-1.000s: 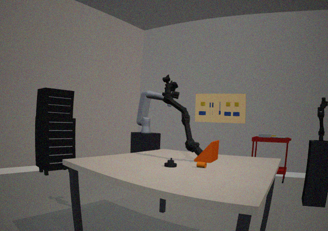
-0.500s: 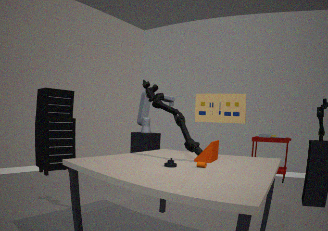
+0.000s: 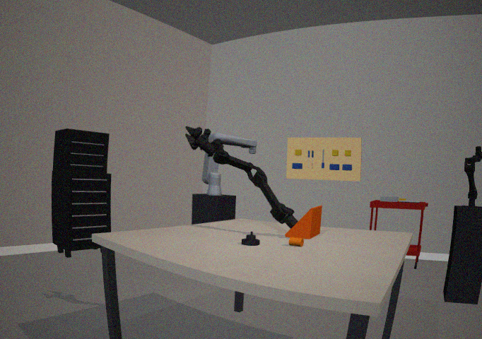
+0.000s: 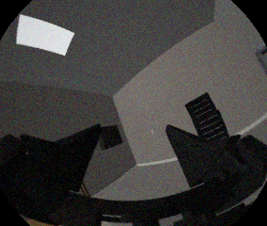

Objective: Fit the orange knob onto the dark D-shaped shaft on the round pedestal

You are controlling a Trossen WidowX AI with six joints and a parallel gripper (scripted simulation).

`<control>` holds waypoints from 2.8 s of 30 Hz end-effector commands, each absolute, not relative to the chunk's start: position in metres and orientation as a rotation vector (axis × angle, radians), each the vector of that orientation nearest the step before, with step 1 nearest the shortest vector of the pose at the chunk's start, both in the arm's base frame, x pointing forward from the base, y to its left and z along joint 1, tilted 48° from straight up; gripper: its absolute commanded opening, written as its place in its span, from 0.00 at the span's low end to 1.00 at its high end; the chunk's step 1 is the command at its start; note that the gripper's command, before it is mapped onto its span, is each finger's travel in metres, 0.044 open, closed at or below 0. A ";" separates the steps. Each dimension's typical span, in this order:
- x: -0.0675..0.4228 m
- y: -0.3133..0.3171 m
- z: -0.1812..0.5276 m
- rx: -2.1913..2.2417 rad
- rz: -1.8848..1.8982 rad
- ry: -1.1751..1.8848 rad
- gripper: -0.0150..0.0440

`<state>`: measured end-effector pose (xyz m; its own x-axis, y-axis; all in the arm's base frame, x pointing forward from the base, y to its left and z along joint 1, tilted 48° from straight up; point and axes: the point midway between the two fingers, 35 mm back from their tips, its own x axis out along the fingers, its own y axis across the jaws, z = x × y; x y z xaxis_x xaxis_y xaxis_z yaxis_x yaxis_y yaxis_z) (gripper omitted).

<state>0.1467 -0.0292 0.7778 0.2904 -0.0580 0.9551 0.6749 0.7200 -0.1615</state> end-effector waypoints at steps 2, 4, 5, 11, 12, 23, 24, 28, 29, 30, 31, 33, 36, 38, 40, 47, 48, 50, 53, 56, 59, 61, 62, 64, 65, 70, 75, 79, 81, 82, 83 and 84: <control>0.232 -0.033 0.746 -0.578 -0.442 -0.980 1.00; 0.259 -0.033 0.732 -0.562 -0.413 -0.909 1.00; 0.272 -0.031 0.725 -0.551 -0.392 -0.876 1.00; 0.347 -0.014 0.674 -0.497 -0.266 -0.674 1.00; 0.358 -0.010 0.664 -0.490 -0.247 -0.640 1.00; 0.461 0.036 0.540 -0.469 -0.088 -0.234 1.00; 0.468 0.041 0.527 -0.471 -0.075 -0.196 1.00; 0.491 0.062 0.474 -0.490 -0.021 -0.046 1.00; 0.496 0.067 0.461 -0.496 -0.008 -0.008 1.00; 0.500 0.073 0.447 -0.503 0.006 0.030 1.00; 0.504 0.078 0.433 -0.511 0.019 0.068 1.00; 0.510 0.089 0.405 -0.528 0.046 0.145 1.00; 0.514 0.108 0.363 -0.564 0.090 0.257 1.00; 0.514 0.121 0.335 -0.593 0.120 0.331 1.00; 0.513 0.134 0.307 -0.624 0.149 0.407 1.00; 0.492 0.168 0.206 -0.757 0.247 0.683 1.00; 0.487 0.172 0.192 -0.779 0.260 0.723 1.00; 0.475 0.179 0.164 -0.827 0.286 0.805 1.00; 0.455 0.186 0.124 -0.908 0.324 0.931 1.00; 0.429 0.192 0.086 -1.001 0.363 1.058 1.00; 0.399 0.194 0.050 -1.109 0.401 1.187 1.00; 0.377 0.193 0.028 -1.192 0.425 1.276 1.00; 0.365 0.192 0.018 -1.237 0.436 1.321 1.00; 0.341 0.188 -0.001 -1.338 0.457 1.412 1.00; 0.328 0.185 -0.009 -1.393 0.467 1.459 1.00; 0.261 0.162 -0.039 -1.747 0.499 1.702 1.00; 0.237 0.148 -0.041 -1.930 0.499 1.799 1.00; 0.238 0.146 -0.040 -1.930 0.498 1.799 1.00; 0.238 0.146 -0.040 -1.930 0.498 1.799 1.00; 0.238 0.146 -0.040 -1.930 0.498 1.799 1.00; 0.238 0.146 -0.040 -1.930 0.498 1.799 1.00; 0.239 0.145 -0.041 -1.930 0.498 1.799 1.00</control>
<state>0.2403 0.1484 -0.0400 0.0810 -0.8221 -0.5636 -0.9953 -0.0367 -0.0896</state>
